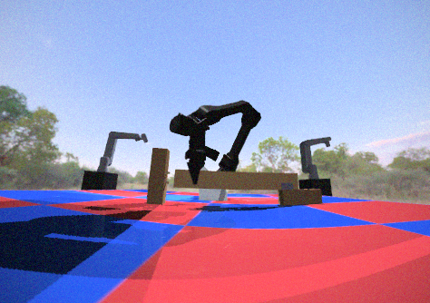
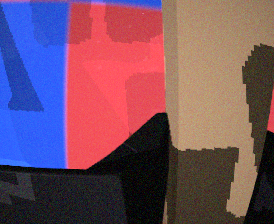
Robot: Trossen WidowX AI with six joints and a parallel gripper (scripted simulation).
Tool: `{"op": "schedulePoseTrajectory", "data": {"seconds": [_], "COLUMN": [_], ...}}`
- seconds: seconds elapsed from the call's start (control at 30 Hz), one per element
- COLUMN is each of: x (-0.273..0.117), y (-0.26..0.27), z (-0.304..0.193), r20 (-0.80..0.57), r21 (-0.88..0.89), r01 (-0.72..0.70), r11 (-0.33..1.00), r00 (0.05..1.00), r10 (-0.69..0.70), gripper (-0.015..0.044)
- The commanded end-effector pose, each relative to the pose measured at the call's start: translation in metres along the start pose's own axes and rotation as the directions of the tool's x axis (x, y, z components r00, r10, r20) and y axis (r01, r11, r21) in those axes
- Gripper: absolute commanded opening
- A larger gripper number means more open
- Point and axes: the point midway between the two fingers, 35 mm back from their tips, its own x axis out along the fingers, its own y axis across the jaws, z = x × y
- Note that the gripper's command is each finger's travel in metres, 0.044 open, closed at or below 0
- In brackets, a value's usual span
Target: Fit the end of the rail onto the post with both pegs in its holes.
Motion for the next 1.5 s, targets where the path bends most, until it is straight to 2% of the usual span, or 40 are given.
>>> {"op": "schedulePoseTrajectory", "data": {"seconds": [0.0,1.47], "x": [-0.003,-0.004], "y": [-0.002,-0.002], "z": [-0.004,-0.015], "r20": [-0.008,-0.009], "r21": [-0.001,-0.002], "r01": [0.011,0.012], "r11": [1.000,1.000], "r00": [1.000,1.000], "r10": [-0.011,-0.012], "gripper": [0.0000,0.0000]}}
